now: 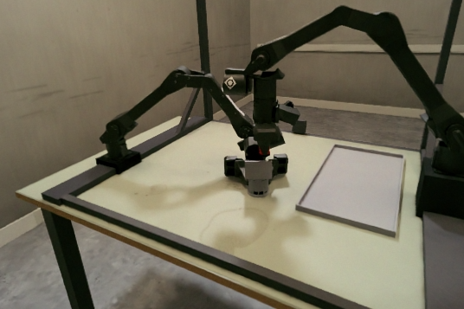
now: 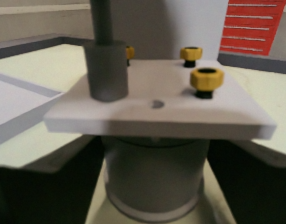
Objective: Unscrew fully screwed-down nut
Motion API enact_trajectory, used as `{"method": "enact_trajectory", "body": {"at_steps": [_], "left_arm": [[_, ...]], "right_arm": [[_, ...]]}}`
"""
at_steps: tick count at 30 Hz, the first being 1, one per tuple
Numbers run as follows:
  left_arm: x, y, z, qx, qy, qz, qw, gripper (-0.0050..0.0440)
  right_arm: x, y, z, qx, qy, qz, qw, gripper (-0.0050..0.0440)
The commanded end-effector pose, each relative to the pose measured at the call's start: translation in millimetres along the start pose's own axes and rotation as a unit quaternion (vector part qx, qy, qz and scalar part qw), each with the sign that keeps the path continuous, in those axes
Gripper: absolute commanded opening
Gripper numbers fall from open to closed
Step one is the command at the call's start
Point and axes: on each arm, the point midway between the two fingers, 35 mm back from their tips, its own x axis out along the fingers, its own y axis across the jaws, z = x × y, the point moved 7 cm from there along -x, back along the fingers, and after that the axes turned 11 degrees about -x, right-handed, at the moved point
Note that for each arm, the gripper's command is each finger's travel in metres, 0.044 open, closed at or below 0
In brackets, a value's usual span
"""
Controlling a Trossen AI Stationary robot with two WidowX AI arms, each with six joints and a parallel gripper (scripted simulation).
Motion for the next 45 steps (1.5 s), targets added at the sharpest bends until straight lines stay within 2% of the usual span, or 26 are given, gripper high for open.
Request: {"method": "enact_trajectory", "body": {"at_steps": [1, 7, 16, 41, 45], "left_arm": [[-13.7, 0.1, -2.8, -0.001, 0.017, 0.009, 1.0, 0.013], [-13.7, 0.1, -2.8, -0.001, 0.017, 0.009, 1.0, 0.013], [-2.1, -0.7, -1.4, 0.0, 0.005, 0.004, 1.0, 0.013], [-1.8, -0.6, -1.7, 0.0, 0.006, 0.004, 1.0, 0.013], [-1.8, -0.6, -1.8, -0.09, 0.006, 0.005, 0.996, 0.013]], "right_arm": [[-2.5, 0.3, 23.0, 0.025, -0.003, 0.003, 1.0, 0.0245], [-2.5, 0.3, 23.0, 0.025, -0.003, 0.003, 1.0, 0.0245], [-2.5, 0.3, 23.0, 0.025, -0.003, 0.003, 1.0, 0.0245], [-2.5, 0.3, 23.0, 0.025, -0.003, 0.003, 1.0, 0.0245], [-2.5, 0.3, 23.0, 0.025, -0.003, 0.003, 1.0, 0.0245]]}}
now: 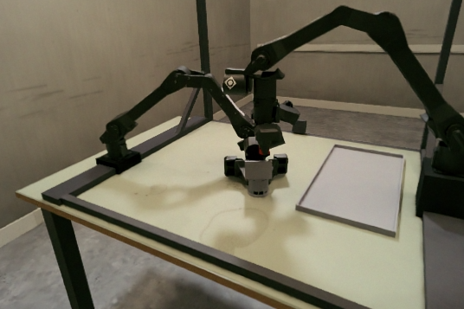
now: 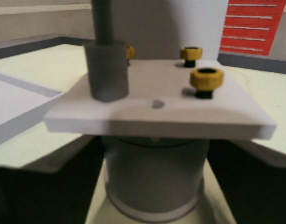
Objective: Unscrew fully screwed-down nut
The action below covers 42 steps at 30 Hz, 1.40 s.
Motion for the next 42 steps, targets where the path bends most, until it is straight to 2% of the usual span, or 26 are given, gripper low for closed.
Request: {"method": "enact_trajectory", "body": {"at_steps": [1, 8, 13, 19, 25, 30, 36, 42], "left_arm": [[-1.8, -0.4, -1.7, -0.073, 0.004, 0.005, 0.997, 0.013], [-1.9, -0.4, -1.8, -0.224, 0.004, 0.005, 0.975, 0.013], [-1.9, -0.4, -1.8, -0.224, 0.004, 0.005, 0.975, 0.013], [-2.1, -0.4, -1.9, -0.341, 0.004, 0.006, 0.94, 0.013], [-2.2, -0.4, -1.9, -0.454, 0.003, 0.006, 0.891, 0.013], [-2.2, -0.4, -1.9, -0.454, 0.003, 0.006, 0.891, 0.013], [-2.4, -0.3, -2.0, -0.56, 0.002, 0.007, 0.828, 0.013], [-2.5, -0.4, -2.0, -0.658, 0.002, 0.007, 0.753, 0.013]], "right_arm": [[-2.5, 0.3, 23.0, 0.025, -0.003, 0.003, 1.0, 0.0245], [-2.5, 0.3, 23.0, 0.025, -0.003, 0.003, 1.0, 0.0245], [-2.5, 0.3, 23.0, 0.025, -0.003, 0.003, 1.0, 0.0245], [-2.5, 0.3, 23.0, 0.025, -0.003, 0.003, 1.0, 0.0245], [-2.5, 0.3, 23.0, 0.025, -0.003, 0.003, 1.0, 0.0245], [-2.5, 0.3, 23.0, 0.025, -0.003, 0.003, 1.0, 0.0245], [-2.5, 0.3, 23.0, 0.025, -0.003, 0.003, 1.0, 0.0245], [-2.5, 0.3, 23.0, 0.025, -0.003, 0.003, 1.0, 0.0245]]}}
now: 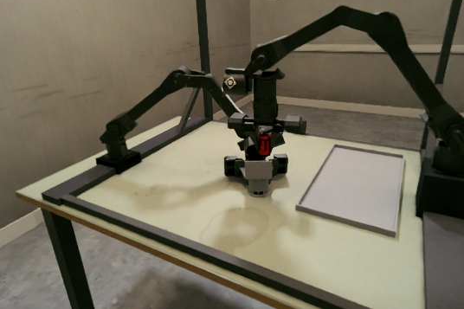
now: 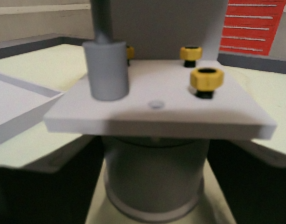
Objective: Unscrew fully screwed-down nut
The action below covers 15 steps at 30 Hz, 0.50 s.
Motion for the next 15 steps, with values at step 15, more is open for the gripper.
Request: {"method": "enact_trajectory", "body": {"at_steps": [15], "left_arm": [[-2.6, 1.8, -1.3, -0.271, -0.003, 0.005, 0.963, 0.013]], "right_arm": [[-2.5, 0.3, 23.0, 0.025, -0.003, 0.003, 1.0, 0.0245]]}}
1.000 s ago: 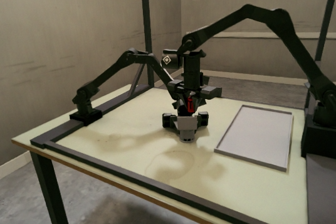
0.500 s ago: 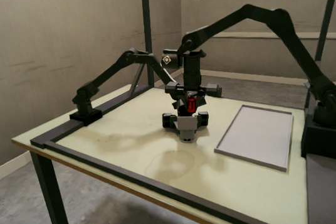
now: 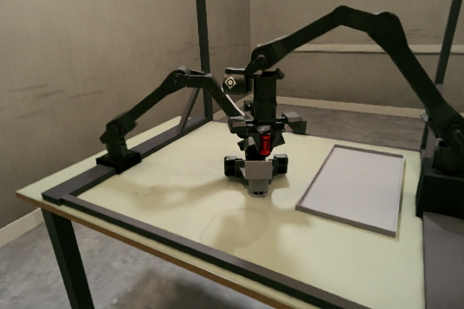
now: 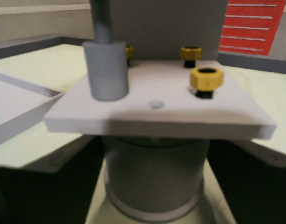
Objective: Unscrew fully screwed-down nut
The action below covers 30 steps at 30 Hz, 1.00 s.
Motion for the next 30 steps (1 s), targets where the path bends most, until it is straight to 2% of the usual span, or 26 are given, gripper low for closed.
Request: {"method": "enact_trajectory", "body": {"at_steps": [1, 7, 9, 14, 19, 24, 30], "left_arm": [[-2.5, 2.0, -0.6, -0.088, -0.004, 0.004, 0.996, 0.013], [-2.5, 2.0, -0.6, -0.108, -0.004, 0.004, 0.994, 0.013], [-2.8, 2.1, -0.5, -0.149, -0.004, 0.004, 0.989, 0.013], [-2.8, 2.1, -0.6, -0.25, -0.004, 0.003, 0.968, 0.013], [-2.8, 2.1, -0.6, -0.348, -0.005, 0.003, 0.938, 0.013], [-2.8, 2.1, -0.5, -0.348, -0.005, 0.003, 0.938, 0.013], [-3.0, 2.2, -0.5, -0.46, -0.005, 0.002, 0.888, 0.013]], "right_arm": [[-2.5, 0.3, 23.0, 0.025, -0.003, 0.003, 1.0, 0.0245], [-2.5, 0.3, 23.0, 0.025, -0.003, 0.003, 1.0, 0.0245], [-2.5, 0.3, 23.0, 0.025, -0.003, 0.003, 1.0, 0.0245], [-2.5, 0.3, 23.0, 0.025, -0.003, 0.003, 1.0, 0.0245], [-2.5, 0.3, 23.0, 0.025, -0.003, 0.003, 1.0, 0.0245], [-2.5, 0.3, 23.0, 0.025, -0.003, 0.003, 1.0, 0.0245], [-2.5, 0.3, 23.0, 0.025, -0.003, 0.003, 1.0, 0.0245]]}}
